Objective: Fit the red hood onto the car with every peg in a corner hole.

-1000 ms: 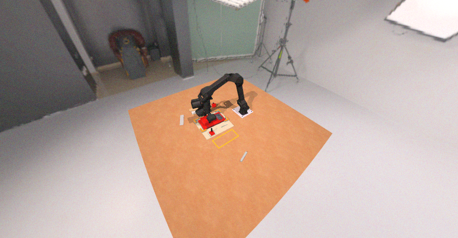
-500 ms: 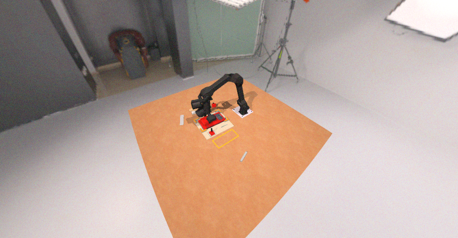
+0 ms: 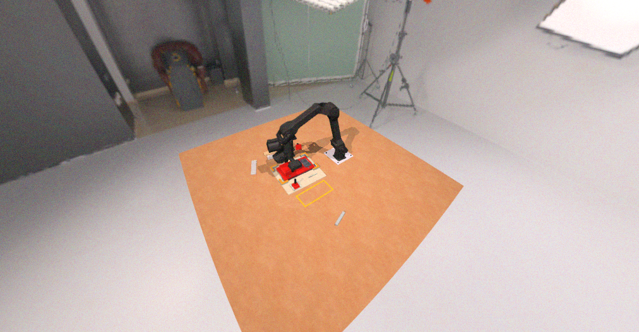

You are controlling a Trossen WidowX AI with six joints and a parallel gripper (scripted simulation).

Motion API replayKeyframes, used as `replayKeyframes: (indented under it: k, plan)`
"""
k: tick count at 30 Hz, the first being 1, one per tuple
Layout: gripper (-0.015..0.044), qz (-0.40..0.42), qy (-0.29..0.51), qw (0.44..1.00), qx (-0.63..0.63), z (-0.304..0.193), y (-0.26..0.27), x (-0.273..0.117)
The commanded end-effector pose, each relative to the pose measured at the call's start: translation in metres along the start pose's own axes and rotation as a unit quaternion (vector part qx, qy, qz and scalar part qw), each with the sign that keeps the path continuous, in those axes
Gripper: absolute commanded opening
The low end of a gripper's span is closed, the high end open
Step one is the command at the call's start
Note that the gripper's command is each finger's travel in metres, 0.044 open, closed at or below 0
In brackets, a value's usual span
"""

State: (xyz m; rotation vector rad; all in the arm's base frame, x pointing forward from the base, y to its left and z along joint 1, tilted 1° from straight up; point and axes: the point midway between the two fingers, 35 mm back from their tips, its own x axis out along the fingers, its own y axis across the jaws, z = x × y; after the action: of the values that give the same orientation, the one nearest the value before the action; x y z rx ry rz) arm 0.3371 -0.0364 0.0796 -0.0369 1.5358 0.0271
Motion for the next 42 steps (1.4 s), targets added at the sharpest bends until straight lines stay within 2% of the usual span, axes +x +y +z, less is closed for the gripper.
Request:
replayKeyframes:
  k: [1,6,11,19,42]
  plan:
    - [0.0315,0.000,0.000,1.000,0.000,0.000,0.000,0.000]
    - [0.0440,0.000,0.000,1.000,0.000,0.000,0.000,0.000]
    - [0.0440,0.000,0.000,1.000,0.000,0.001,0.000,-0.006]
    - [0.0440,0.003,-0.002,1.000,0.000,0.000,-0.001,-0.070]
    - [0.0440,0.003,-0.002,1.000,0.000,0.000,-0.001,-0.072]
